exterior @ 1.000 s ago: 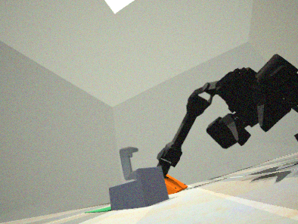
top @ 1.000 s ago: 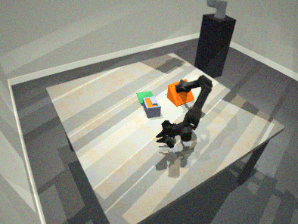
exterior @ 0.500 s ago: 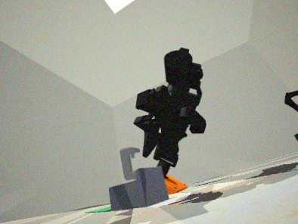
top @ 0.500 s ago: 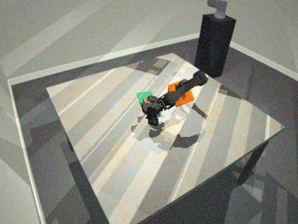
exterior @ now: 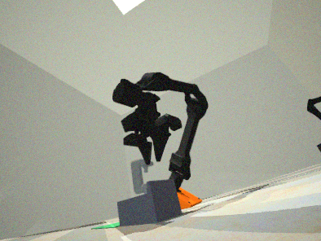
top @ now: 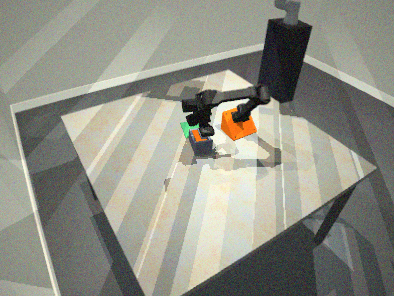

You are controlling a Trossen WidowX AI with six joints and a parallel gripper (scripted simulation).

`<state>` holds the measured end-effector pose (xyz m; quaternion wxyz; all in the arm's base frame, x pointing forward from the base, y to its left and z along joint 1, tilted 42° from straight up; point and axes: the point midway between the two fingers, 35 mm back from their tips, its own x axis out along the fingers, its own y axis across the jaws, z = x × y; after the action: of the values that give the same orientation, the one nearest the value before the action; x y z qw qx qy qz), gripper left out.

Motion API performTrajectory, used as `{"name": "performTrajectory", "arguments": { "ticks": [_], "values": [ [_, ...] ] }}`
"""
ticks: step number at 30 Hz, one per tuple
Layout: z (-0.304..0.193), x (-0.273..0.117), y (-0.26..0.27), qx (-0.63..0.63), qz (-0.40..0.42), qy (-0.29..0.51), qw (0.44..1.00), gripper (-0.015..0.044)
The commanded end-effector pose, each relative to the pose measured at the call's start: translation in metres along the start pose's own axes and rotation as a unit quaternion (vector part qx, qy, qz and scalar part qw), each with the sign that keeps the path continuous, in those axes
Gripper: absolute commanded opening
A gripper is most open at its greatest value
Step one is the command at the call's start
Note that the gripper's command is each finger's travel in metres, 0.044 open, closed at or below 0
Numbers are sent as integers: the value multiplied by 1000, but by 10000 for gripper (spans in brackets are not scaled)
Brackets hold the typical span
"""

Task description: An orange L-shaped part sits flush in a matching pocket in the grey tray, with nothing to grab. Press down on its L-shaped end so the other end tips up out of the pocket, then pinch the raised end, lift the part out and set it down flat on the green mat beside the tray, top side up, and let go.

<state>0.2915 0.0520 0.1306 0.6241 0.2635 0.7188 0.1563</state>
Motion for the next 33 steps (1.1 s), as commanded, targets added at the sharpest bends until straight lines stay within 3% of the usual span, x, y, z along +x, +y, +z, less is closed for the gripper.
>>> {"name": "performTrajectory", "arguments": {
  "ticks": [1, 9, 16, 33],
  "values": [
    [-8, -9, -7, -9, 57, 6, 998, 180],
    [-8, -2, -6, -9, 56, 6, 998, 180],
    [-9, 62, 2, -10, 58, 6, 998, 180],
    [-9, 78, 4, -10, 58, 6, 998, 180]
  ]
}}
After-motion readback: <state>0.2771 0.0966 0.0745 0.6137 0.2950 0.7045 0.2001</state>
